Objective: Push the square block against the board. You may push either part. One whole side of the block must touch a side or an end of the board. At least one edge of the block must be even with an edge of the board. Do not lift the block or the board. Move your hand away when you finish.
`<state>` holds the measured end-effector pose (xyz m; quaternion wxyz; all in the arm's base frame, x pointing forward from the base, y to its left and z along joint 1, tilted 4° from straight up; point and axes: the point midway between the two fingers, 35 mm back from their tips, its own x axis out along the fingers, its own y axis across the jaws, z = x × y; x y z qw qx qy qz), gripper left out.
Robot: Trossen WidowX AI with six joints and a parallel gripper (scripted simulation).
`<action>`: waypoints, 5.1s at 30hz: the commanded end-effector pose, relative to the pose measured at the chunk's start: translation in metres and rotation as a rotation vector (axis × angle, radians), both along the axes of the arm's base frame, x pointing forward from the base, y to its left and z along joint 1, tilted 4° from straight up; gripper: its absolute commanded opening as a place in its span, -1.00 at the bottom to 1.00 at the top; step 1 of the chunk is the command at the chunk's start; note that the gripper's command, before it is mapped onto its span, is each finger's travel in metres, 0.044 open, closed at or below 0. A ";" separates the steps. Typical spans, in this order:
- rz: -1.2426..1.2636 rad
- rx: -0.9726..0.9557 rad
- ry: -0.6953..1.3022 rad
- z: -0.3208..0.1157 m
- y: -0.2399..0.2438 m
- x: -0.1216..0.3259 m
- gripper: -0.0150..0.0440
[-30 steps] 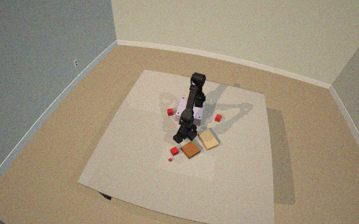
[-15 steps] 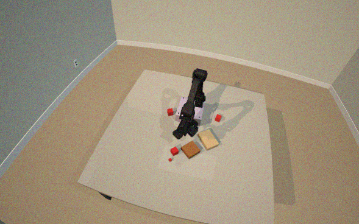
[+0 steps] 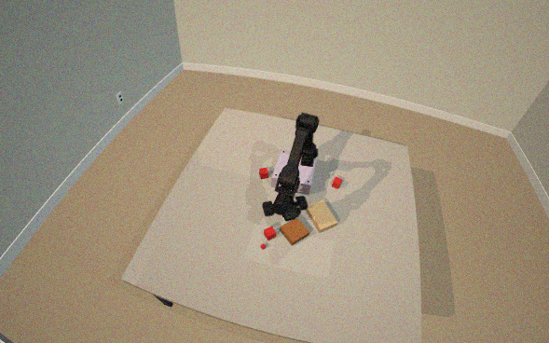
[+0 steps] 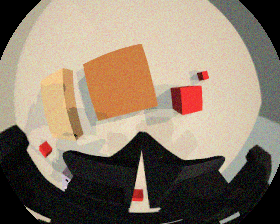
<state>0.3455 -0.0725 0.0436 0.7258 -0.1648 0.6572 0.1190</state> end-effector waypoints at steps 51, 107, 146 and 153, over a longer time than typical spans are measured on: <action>-1.206 0.131 -0.044 -0.049 0.006 0.094 -0.49; -1.206 0.132 -0.040 -0.055 0.046 0.057 -0.49; -1.206 0.131 -0.042 -0.052 0.028 0.077 -0.49; -1.206 0.131 -0.043 -0.051 0.020 0.084 -0.49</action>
